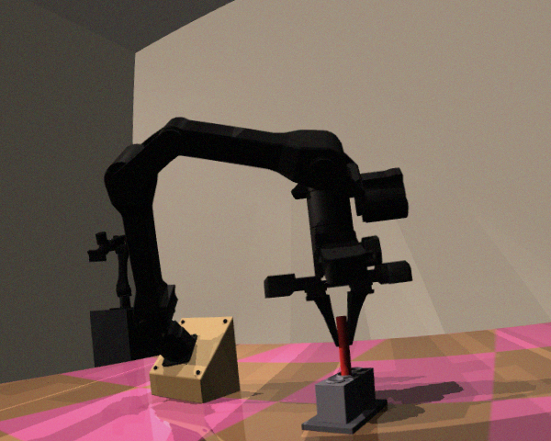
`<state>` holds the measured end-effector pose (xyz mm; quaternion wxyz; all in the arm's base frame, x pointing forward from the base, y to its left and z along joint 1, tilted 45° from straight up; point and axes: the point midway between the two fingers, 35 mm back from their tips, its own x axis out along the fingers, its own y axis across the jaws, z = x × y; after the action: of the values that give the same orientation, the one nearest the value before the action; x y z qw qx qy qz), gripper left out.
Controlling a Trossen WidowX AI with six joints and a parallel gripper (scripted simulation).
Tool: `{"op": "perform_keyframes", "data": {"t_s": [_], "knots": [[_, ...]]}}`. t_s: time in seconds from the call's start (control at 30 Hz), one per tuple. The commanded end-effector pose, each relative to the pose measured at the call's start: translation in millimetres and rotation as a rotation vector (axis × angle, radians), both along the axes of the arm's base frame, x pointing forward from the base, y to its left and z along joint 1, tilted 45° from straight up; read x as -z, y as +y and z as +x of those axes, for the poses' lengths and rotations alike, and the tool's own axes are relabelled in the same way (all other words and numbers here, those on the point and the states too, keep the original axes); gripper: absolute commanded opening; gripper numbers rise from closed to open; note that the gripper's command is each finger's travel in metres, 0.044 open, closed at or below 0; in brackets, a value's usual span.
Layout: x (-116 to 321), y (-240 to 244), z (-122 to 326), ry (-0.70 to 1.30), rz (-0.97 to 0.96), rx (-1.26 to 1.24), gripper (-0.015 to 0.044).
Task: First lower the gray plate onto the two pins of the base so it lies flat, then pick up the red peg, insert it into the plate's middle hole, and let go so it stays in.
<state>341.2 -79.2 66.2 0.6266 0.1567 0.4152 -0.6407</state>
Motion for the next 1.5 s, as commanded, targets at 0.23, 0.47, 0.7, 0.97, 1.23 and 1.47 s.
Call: {"op": "perform_keyframes", "data": {"t_s": [0.23, 0.47, 0.7, 0.97, 1.23, 1.47], "knots": [[-0.2, 0.0, 0.0, 0.0, 0.0, 0.0, 0.0], [0.8, -0.9, -1.9, 0.0, 0.0, 0.0, 0.0], [1.7, -0.8, -2.6, 0.0, 0.0, 0.0, 0.0], [3.0, -0.7, -3.6, 0.0, 0.0, 0.0, 0.0], [2.2, -0.5, -2.6, -0.003, 0.0, 0.001, 0.0], [2.2, -0.5, -2.6, -0.003, 0.0, 0.001, 0.0131]]}}
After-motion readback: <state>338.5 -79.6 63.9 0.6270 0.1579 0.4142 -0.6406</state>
